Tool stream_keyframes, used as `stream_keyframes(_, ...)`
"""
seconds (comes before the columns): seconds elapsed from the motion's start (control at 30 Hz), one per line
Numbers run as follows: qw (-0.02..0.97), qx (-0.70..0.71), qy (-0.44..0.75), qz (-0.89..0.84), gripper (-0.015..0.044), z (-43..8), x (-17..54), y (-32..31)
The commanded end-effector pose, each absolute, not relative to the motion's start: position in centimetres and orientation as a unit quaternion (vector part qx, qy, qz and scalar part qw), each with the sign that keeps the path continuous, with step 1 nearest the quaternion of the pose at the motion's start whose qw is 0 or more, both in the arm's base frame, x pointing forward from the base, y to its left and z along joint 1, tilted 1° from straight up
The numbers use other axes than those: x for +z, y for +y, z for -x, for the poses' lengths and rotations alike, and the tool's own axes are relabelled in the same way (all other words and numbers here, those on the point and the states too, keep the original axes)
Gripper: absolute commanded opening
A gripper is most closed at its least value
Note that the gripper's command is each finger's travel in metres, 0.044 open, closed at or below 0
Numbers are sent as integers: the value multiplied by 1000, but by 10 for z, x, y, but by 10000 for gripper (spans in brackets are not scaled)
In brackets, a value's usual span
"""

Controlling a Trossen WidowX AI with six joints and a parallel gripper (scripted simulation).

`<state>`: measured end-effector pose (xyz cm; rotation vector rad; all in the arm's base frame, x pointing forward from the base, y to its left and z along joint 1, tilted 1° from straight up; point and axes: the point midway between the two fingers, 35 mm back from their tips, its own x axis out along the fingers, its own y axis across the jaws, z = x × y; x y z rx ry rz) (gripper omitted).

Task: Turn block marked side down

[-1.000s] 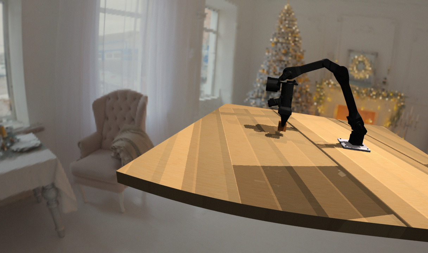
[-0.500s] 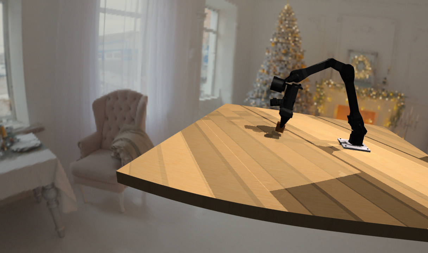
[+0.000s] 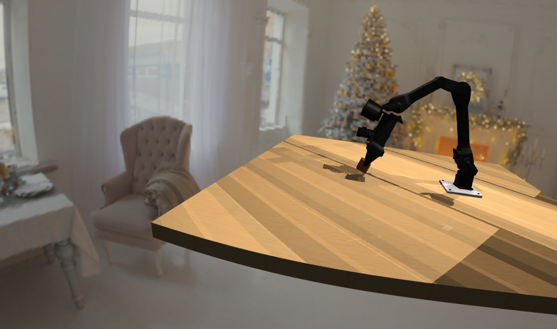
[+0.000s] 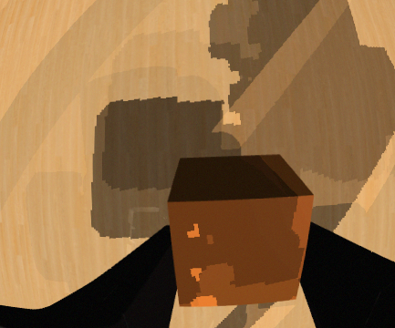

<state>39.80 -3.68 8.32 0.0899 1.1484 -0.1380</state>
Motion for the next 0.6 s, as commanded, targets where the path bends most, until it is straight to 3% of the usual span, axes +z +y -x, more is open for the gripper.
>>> stream_keyframes(0.0, 851, -68, 519, -40, 0, -397, 85, -37)
stream_keyframes(0.57, 897, -71, 434, -33, 0, -402, 72, -37)
